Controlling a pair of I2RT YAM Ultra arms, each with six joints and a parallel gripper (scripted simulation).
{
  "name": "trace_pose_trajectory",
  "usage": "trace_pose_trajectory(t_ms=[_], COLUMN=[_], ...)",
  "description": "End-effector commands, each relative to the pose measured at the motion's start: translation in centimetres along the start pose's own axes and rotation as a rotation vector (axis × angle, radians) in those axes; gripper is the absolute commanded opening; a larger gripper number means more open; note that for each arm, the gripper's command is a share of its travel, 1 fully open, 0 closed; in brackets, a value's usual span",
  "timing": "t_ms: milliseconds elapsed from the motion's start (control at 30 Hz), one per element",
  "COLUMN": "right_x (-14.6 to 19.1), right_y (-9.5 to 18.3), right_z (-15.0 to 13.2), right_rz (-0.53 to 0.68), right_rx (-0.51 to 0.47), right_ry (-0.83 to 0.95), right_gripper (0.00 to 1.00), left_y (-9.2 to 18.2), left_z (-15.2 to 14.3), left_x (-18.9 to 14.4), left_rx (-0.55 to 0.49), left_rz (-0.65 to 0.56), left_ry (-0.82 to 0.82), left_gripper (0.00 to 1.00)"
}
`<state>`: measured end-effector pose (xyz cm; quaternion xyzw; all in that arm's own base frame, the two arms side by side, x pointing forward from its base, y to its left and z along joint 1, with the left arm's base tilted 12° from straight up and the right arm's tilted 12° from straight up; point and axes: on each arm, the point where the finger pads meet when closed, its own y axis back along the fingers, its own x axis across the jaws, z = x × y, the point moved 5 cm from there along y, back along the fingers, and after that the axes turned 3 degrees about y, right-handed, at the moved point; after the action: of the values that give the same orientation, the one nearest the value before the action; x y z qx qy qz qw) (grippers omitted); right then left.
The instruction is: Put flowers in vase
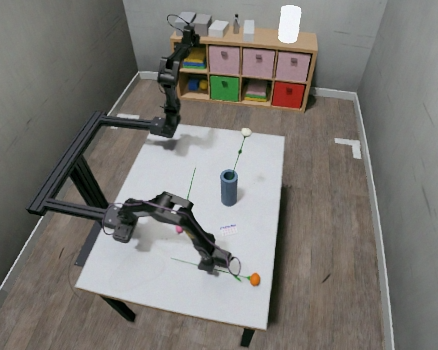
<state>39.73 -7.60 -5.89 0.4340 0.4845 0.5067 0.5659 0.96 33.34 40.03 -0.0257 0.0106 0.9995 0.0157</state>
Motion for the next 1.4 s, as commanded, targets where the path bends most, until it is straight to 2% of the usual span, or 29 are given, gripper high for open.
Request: trace_pose_trajectory(t_ms=[0,433,667,1233,1367], right_x=[0.4,0.3,0.3,0.7,0.6], right_y=[1.7,2.2,2.0,0.7,1.3], right_z=[0.4,0.5,0.9,-0.2,0.4], right_rz=[0.002,-0.001,-0.002,0.003,0.000], right_rx=[-0.017,-0.027,-0.038,-0.003,-0.023], right_ry=[0.002,0.001,0.001,0.007,0.006], right_gripper=[0.00,0.00,0.00,0.00,0.00], left_y=[-0.2,-0.2,-0.2,-0.2,-0.2], left_z=[-0.1,-0.1,-0.1,-0.1,-0.1], left_x=[0.2,0.2,0.2,0.2,0.2], left_rx=[0.003,0.003,0.003,0.003,0.003], left_rz=[0.002,0.002,0.002,0.002,0.002], left_ry=[0.006,0.006,0.006,0.006,0.006], left_gripper=[0.30,0.30,0.30,0.30,0.30])
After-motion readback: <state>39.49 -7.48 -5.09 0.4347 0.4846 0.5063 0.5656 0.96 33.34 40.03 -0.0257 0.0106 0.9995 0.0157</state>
